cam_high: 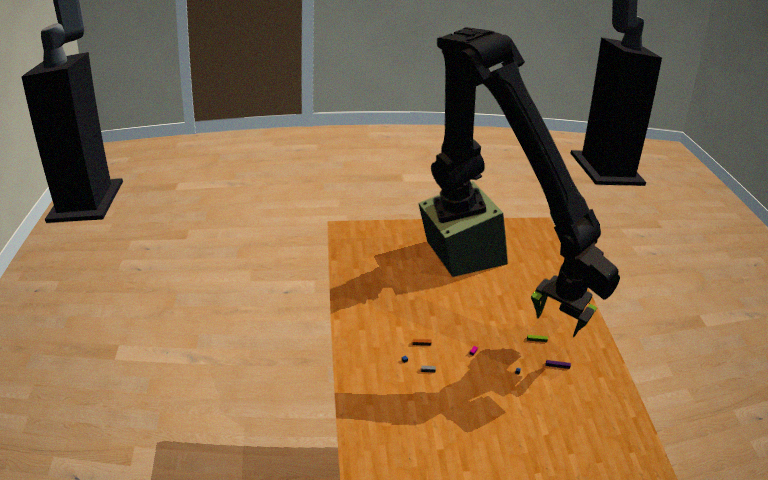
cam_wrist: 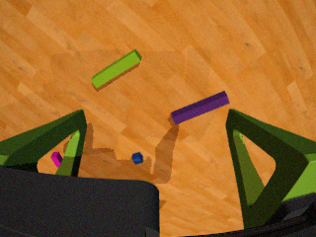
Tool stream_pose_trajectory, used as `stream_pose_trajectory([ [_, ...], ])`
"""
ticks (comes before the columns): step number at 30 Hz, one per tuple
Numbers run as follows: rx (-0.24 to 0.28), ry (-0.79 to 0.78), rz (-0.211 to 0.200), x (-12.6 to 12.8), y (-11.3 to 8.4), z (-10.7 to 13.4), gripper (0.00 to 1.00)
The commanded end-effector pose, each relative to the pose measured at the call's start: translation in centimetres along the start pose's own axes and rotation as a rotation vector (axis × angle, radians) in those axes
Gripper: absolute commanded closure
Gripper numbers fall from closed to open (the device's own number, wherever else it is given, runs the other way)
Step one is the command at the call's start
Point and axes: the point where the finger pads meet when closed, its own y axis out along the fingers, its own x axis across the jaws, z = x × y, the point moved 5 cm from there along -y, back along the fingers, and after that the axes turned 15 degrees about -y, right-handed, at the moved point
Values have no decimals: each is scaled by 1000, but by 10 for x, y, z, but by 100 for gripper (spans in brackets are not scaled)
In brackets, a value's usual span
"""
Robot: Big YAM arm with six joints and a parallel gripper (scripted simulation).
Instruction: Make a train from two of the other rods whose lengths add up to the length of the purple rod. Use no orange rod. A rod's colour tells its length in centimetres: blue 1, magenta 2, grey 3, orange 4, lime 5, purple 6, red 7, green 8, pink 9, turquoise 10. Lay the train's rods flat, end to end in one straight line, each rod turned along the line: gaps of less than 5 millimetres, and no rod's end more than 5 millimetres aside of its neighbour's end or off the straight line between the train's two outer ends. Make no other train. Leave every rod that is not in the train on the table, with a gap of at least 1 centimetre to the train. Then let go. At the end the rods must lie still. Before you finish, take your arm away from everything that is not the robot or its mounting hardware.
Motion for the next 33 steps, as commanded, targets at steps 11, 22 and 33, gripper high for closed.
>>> stream_pose_trajectory([
  [11,23,248,52,-7,-20,41,0],
  [22,17,443,43,2,-16,57,0],
  [33,16,435,45,0,-15,54,0],
])
